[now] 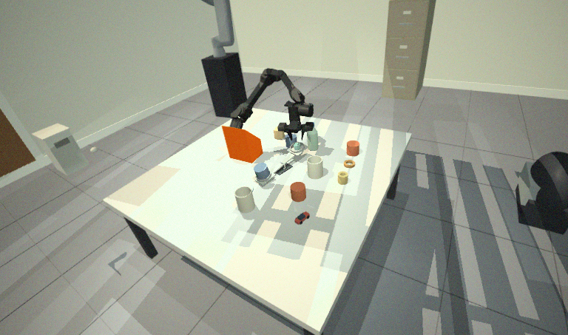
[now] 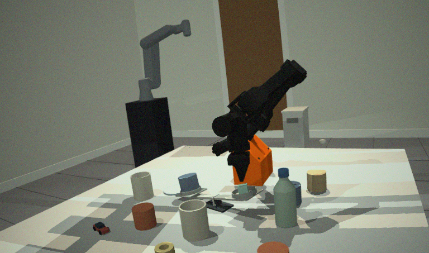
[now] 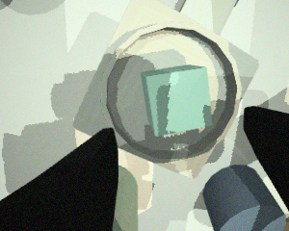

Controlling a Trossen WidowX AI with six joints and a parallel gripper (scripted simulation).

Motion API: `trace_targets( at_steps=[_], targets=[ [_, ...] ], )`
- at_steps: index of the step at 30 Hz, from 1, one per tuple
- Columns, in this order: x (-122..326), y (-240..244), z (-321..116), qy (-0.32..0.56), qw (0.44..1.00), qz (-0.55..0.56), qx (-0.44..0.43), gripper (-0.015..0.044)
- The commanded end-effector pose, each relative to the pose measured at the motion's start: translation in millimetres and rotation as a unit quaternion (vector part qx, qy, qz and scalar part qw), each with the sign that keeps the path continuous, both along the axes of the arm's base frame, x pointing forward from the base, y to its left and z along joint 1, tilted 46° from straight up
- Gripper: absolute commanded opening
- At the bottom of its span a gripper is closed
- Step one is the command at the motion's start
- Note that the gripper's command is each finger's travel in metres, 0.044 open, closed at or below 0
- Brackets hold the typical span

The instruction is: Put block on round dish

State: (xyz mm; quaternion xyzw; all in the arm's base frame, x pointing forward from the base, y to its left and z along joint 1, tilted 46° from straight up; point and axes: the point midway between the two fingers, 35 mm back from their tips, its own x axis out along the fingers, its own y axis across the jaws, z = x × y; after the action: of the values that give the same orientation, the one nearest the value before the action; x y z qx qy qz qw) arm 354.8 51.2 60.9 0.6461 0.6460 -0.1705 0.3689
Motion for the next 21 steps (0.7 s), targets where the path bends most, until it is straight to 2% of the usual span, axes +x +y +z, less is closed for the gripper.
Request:
trace_targets(
  at_steps=[1, 21],
  targets=[
    [-2, 6, -6, 0.006, 1.0, 0.0, 0.003, 0.026],
    [2, 27, -26, 0.006, 1.0, 0.0, 0.003, 0.026]
  ],
)
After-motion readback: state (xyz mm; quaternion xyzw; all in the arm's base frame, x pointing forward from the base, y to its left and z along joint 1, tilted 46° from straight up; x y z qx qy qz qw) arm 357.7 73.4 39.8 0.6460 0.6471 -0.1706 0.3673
